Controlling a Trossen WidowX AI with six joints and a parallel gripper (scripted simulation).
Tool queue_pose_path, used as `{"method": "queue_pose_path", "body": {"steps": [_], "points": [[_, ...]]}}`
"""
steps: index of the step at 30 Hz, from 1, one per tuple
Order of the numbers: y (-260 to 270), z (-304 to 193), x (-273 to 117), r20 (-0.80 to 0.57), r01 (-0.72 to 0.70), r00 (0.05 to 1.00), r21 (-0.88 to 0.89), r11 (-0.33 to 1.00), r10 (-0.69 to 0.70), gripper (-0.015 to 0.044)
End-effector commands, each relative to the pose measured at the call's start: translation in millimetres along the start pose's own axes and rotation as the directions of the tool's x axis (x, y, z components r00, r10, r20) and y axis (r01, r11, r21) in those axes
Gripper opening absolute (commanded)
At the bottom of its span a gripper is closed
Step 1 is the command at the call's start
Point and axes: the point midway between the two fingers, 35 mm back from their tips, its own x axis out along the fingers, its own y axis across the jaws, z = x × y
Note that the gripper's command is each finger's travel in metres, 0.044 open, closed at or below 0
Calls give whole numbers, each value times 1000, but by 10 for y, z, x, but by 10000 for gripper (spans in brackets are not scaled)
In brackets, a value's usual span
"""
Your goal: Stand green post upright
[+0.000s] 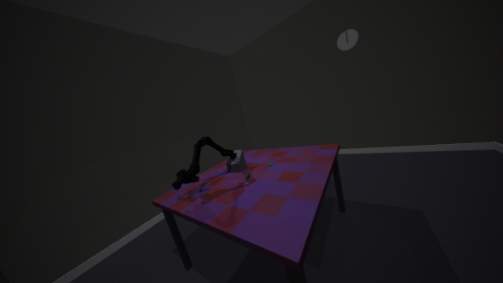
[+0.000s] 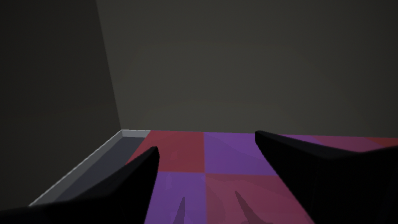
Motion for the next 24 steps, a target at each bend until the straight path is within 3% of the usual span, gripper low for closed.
{"method": "queue_pose_path", "body": {"steps": [1, 4, 7, 16, 24], "points": [[6, -6, -7, -5, -5, 1000, -6, 1000, 5, 374], [90, -112, -149, -74, -80, 995, -83, 993, 74, 295], [166, -337, -558, -182, -194, 969, -135, 972, 168, 233], [70, -837, -1862, -493, -528, 787, -228, 818, 371, 233], [-409, -1029, -2956, -719, -774, 547, -240, 586, 428, 233]]}}
